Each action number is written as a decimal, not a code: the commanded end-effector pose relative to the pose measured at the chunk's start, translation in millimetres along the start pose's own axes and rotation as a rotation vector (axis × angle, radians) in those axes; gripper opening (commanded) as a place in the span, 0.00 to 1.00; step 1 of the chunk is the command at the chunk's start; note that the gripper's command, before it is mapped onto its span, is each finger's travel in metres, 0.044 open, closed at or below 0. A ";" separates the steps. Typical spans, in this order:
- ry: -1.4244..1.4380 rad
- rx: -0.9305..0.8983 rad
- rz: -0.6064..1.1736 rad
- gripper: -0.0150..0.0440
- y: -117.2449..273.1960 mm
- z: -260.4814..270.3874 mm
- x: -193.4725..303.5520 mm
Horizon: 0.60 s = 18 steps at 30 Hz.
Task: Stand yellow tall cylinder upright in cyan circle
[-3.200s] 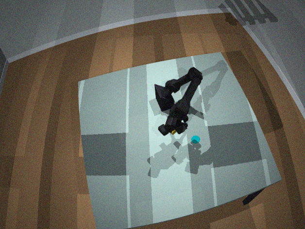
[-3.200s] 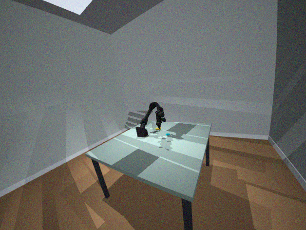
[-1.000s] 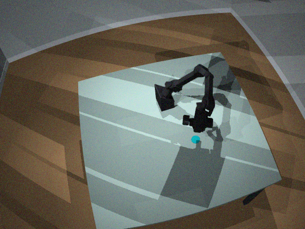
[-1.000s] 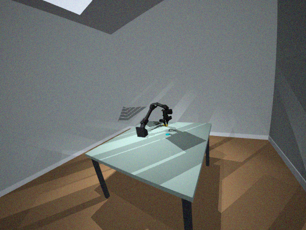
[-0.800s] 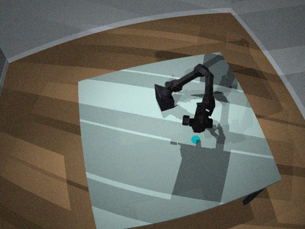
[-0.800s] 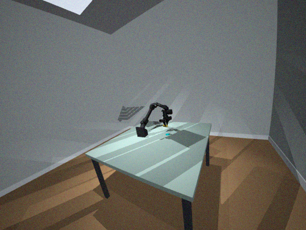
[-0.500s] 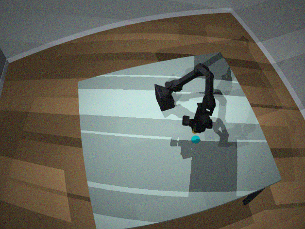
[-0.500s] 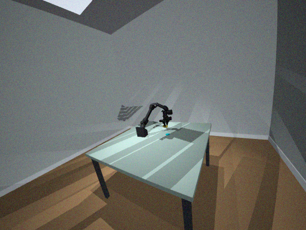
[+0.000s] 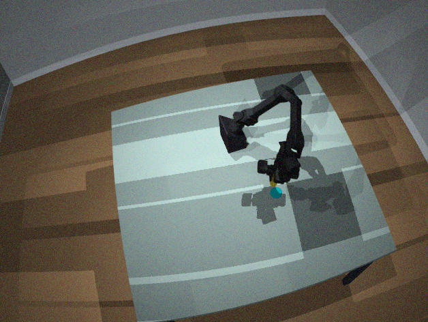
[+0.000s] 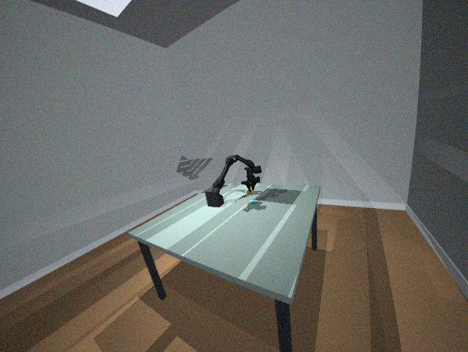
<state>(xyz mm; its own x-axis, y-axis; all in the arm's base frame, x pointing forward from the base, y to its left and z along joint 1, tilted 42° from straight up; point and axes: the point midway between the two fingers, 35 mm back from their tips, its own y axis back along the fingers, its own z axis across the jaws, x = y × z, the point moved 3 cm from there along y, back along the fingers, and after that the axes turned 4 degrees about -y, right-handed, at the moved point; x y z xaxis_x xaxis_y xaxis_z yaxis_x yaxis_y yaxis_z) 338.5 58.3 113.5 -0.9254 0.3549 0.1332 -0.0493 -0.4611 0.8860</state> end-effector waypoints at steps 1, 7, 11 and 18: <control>0.004 0.020 -0.020 0.43 -3.5 -0.3 1.7; 0.011 0.042 -0.053 0.43 -6.9 -0.3 2.3; 0.016 0.056 -0.076 0.43 -9.0 -0.2 2.7; 0.023 0.078 -0.118 0.43 -12.5 0.0 3.3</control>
<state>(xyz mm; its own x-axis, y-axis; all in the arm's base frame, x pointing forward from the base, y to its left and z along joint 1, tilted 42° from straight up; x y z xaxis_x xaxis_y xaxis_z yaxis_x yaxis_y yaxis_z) 337.5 63.8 104.9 -0.9247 0.3792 0.0320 -0.1198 -0.3699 0.9213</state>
